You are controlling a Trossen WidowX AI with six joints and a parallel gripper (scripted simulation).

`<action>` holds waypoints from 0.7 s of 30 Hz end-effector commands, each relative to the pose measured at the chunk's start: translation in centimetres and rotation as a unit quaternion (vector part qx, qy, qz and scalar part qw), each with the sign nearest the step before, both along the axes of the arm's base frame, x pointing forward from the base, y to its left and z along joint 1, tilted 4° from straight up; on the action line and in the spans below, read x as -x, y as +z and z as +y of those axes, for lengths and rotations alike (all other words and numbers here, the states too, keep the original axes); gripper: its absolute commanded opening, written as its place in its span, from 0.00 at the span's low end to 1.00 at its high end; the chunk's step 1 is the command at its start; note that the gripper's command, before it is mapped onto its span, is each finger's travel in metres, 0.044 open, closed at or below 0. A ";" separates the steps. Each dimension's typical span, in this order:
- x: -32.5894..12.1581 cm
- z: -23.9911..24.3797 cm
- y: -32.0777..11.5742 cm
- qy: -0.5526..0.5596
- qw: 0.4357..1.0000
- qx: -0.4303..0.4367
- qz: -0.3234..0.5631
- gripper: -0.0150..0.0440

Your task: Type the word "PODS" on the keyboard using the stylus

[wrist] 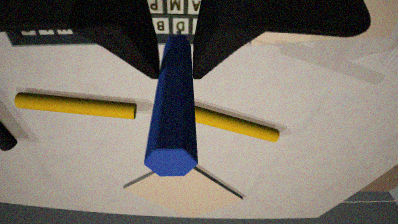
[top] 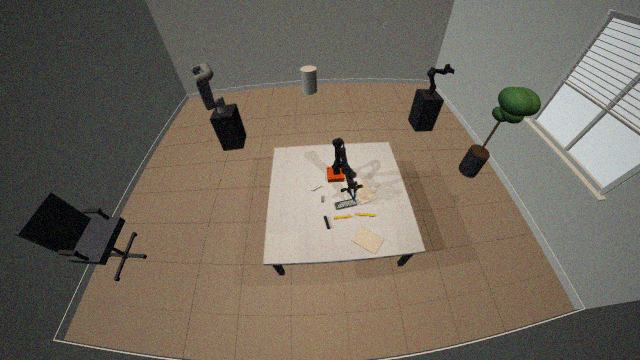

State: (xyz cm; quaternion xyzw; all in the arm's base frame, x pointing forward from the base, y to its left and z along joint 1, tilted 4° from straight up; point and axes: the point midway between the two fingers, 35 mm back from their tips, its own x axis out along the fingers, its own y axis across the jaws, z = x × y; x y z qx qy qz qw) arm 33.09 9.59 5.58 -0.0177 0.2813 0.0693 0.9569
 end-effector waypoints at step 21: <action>-0.6 -2.2 0.6 -0.001 1.000 0.000 0.000 0.25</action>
